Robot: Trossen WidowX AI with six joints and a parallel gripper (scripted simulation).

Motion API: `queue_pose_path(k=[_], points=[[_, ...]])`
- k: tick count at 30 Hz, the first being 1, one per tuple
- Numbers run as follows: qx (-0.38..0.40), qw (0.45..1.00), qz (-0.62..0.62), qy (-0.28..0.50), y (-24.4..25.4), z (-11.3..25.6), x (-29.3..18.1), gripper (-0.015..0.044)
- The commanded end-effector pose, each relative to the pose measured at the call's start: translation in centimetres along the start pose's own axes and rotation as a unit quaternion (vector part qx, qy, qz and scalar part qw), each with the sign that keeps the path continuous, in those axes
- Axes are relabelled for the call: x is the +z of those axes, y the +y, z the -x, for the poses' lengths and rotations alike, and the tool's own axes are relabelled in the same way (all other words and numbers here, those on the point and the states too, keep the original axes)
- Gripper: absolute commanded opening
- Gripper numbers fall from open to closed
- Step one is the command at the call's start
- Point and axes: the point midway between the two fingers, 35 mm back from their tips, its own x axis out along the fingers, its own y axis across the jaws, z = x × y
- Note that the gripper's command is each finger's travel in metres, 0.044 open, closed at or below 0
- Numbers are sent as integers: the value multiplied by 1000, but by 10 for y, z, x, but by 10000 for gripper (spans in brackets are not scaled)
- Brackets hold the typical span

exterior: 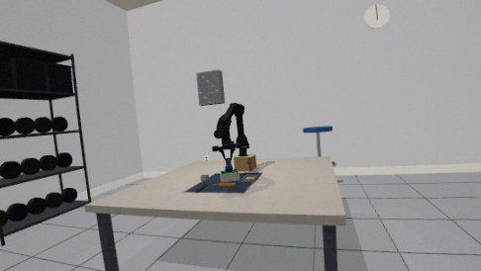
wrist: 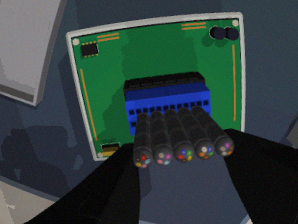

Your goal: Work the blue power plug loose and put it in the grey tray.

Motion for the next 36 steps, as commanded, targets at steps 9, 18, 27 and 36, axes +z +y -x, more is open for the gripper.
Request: queue_pose_path(k=[9,18,27,36], points=[[-7,1000,-1,-10,2,-9,0,26],[-7,1000,-1,-10,2,-9,0,249],[-7,1000,-1,-10,1,-17,0,249],[-7,1000,-1,-10,1,-28,0,249]])
